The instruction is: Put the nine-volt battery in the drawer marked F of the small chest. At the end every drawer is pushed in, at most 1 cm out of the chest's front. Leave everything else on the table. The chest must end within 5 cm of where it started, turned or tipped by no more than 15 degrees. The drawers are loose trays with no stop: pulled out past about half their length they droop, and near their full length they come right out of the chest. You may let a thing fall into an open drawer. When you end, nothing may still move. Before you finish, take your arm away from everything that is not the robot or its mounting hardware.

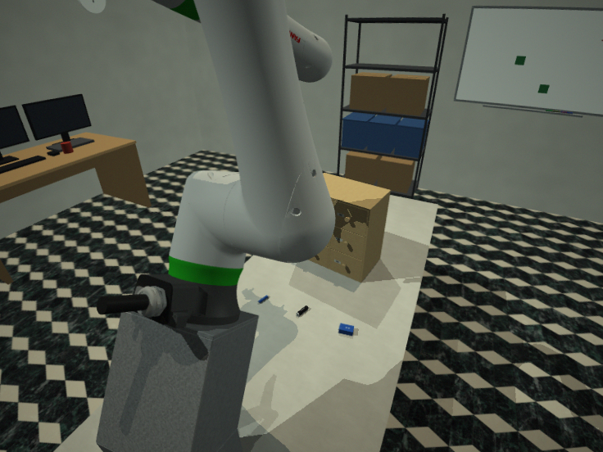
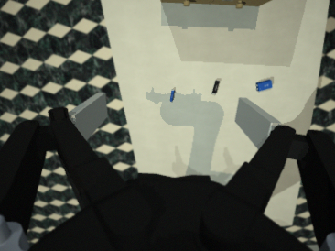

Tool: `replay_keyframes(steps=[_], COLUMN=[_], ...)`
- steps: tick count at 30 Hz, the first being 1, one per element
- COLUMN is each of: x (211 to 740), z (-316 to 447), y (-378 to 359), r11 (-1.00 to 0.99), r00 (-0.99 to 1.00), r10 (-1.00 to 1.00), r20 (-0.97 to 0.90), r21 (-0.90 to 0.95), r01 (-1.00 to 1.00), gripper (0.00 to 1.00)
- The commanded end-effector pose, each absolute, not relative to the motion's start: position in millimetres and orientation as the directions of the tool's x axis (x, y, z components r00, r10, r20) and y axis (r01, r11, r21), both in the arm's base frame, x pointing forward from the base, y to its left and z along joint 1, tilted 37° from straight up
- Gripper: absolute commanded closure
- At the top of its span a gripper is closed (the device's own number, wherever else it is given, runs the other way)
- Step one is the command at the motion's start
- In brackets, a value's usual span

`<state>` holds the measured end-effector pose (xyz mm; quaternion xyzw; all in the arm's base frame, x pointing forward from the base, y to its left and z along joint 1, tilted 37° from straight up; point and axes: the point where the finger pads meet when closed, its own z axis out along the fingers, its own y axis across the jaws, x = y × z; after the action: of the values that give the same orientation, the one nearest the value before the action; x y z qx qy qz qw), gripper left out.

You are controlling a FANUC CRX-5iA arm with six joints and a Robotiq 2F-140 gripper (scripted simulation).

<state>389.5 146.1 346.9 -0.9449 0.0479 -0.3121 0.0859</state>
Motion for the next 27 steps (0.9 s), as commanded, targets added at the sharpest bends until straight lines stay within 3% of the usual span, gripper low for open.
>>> replay_keyframes(steps=[1, 27], x=[388.7, 389.6], z=[346.8, 343.7], y=[147.7, 146.5], r11=[-0.983, -0.983], r00=[0.808, 0.808], r10=[-0.146, -0.146], r20=[0.571, 0.571], r21=[-0.178, -0.178], r01=[-0.051, -0.051], gripper=[0.00, 0.00])
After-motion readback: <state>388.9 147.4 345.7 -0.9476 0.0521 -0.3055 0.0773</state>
